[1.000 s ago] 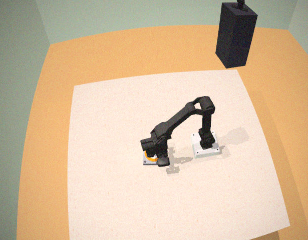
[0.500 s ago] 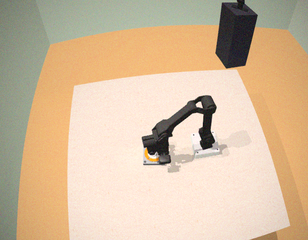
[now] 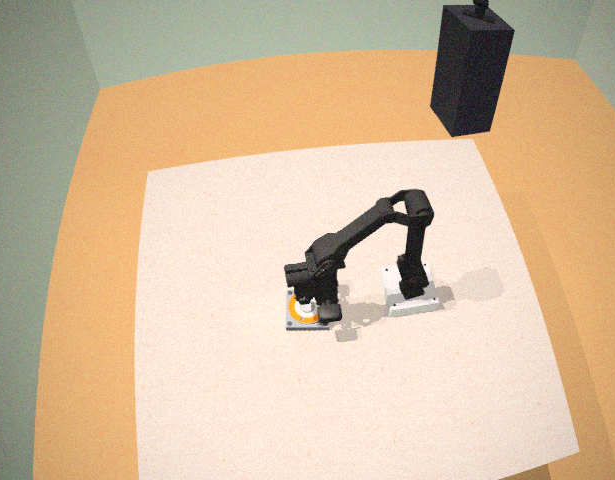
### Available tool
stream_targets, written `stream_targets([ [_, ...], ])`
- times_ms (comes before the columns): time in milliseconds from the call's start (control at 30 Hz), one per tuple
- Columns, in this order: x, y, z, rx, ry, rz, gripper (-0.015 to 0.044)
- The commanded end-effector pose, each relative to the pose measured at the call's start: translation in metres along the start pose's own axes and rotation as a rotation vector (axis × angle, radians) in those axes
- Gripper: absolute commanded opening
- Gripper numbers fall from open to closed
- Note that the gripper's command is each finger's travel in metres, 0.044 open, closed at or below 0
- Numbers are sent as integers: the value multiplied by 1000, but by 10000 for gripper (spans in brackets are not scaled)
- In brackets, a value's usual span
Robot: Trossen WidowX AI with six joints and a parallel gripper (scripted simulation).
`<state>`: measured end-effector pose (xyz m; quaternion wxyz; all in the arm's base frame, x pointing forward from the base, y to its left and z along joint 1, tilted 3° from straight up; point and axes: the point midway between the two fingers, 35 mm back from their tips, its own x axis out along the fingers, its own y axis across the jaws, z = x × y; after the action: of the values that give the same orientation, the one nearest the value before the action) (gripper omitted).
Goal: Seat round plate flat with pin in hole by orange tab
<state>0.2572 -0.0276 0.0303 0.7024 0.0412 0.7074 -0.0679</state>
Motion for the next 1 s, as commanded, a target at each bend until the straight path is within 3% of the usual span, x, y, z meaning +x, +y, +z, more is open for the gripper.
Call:
stream_targets([
  [0, -1, -7, 0, 0, -2, -5, 0],
  [967, -4, -43, 16, 0, -3, -8, 0],
])
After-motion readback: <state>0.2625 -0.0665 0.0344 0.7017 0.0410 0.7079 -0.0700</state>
